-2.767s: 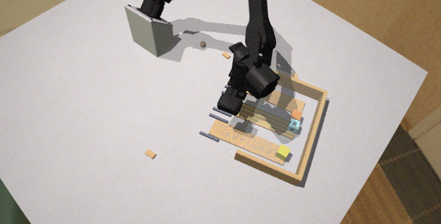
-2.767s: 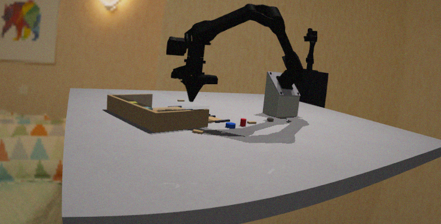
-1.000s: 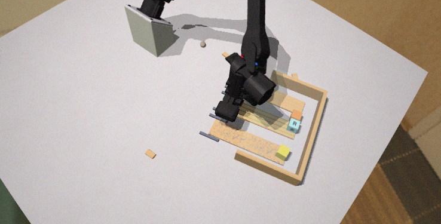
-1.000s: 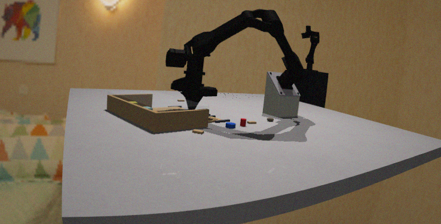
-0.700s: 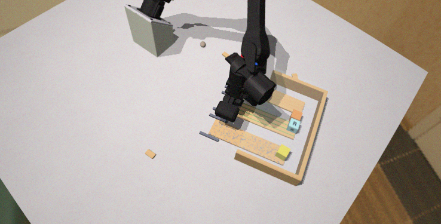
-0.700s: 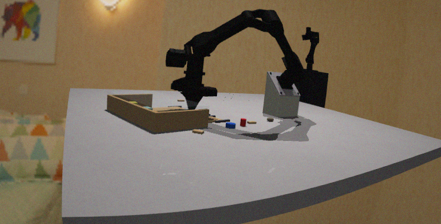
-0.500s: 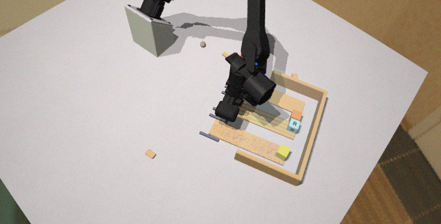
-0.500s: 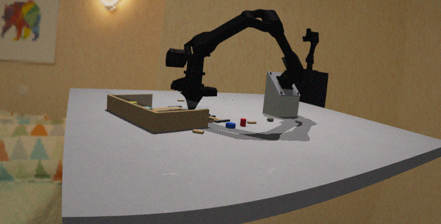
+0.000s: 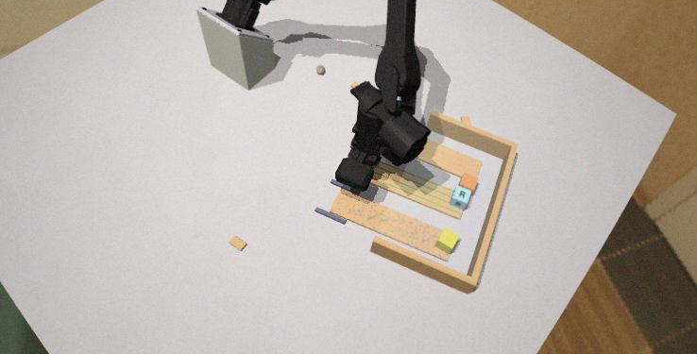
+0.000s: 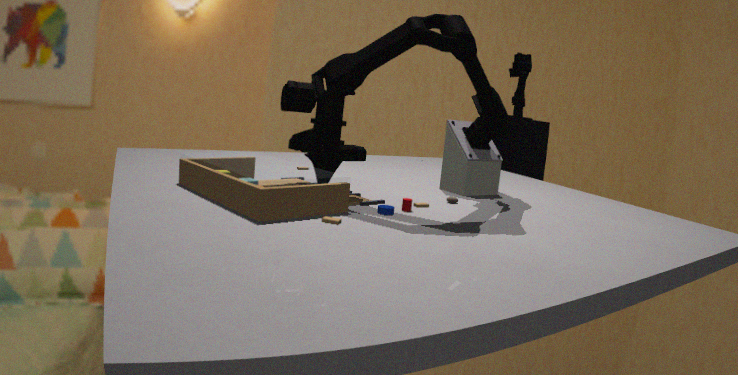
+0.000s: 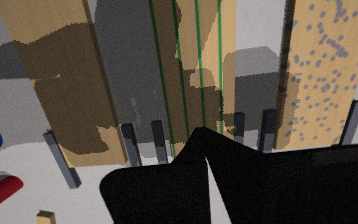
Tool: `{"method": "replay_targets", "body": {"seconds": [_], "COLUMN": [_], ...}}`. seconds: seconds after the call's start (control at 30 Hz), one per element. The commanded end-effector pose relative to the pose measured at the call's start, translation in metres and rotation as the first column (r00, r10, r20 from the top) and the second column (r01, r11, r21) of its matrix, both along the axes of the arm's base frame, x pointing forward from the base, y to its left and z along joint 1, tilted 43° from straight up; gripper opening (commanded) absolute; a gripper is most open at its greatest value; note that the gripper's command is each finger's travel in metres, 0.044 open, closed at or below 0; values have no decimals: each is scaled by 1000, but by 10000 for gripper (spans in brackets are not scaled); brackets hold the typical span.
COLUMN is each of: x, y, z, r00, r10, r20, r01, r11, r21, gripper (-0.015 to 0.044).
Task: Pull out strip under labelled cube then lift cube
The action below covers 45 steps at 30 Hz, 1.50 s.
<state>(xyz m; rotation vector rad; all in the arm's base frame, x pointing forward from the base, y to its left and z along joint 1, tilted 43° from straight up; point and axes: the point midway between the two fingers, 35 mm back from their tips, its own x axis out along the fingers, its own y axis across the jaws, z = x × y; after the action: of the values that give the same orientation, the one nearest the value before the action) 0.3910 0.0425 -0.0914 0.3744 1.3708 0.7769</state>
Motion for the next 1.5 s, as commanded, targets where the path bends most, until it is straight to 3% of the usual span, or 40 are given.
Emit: {"method": "replay_targets", "body": {"seconds": [0.0, 1.47], "x": [-11, -76], "y": [0, -12], "z": [-3, -17], "r00": [1000, 1000], "r10": [7, 7], "r20": [-12, -15], "r01": [-7, -7], "r11": [1000, 1000], "r21": [-2, -3], "gripper": [0, 0]}}
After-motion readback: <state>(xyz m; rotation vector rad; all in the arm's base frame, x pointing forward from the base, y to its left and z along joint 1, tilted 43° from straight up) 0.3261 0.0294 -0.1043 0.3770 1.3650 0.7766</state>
